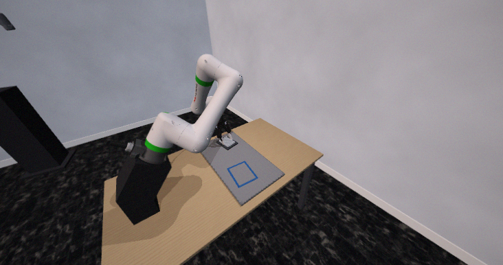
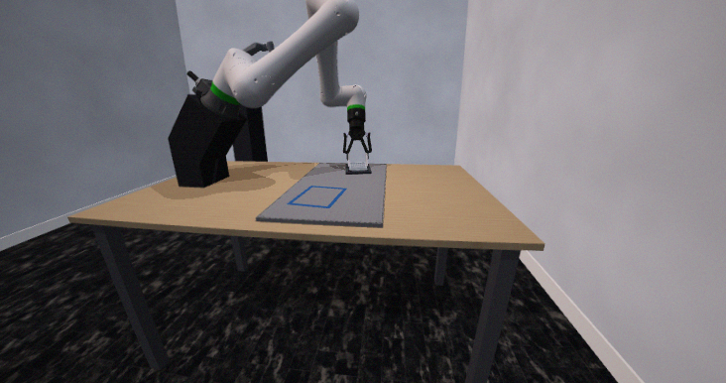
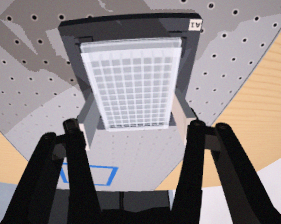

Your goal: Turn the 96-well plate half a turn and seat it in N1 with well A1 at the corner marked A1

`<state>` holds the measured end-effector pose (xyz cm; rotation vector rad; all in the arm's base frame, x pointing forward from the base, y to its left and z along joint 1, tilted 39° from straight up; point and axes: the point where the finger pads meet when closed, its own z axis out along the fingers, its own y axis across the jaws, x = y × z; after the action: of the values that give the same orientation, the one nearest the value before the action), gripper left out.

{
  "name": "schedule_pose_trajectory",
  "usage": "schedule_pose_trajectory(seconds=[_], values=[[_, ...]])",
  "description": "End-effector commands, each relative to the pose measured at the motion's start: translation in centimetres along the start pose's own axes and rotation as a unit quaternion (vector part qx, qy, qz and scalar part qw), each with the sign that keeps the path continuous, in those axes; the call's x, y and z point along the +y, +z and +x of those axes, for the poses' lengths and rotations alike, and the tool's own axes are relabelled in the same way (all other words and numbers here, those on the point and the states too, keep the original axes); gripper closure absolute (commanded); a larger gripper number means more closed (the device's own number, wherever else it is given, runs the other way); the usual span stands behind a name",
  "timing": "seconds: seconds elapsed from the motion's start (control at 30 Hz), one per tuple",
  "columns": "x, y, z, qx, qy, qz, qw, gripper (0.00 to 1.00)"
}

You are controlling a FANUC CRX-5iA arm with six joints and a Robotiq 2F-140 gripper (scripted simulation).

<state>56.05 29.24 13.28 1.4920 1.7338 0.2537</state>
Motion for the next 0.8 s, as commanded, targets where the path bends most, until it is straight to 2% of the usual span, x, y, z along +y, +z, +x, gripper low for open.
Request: schedule_pose_trajectory(seconds=[0.0,0.4,0.77], values=[[0.0,0.0,0.0,0.0,0.0,0.0,1.0,1.0],[0.0,0.0,0.0,0.0,0.0,0.0,1.0,1.0],[0.0,-1.5,-0.7,0.0,0.0,0.0,1.0,1.0]])
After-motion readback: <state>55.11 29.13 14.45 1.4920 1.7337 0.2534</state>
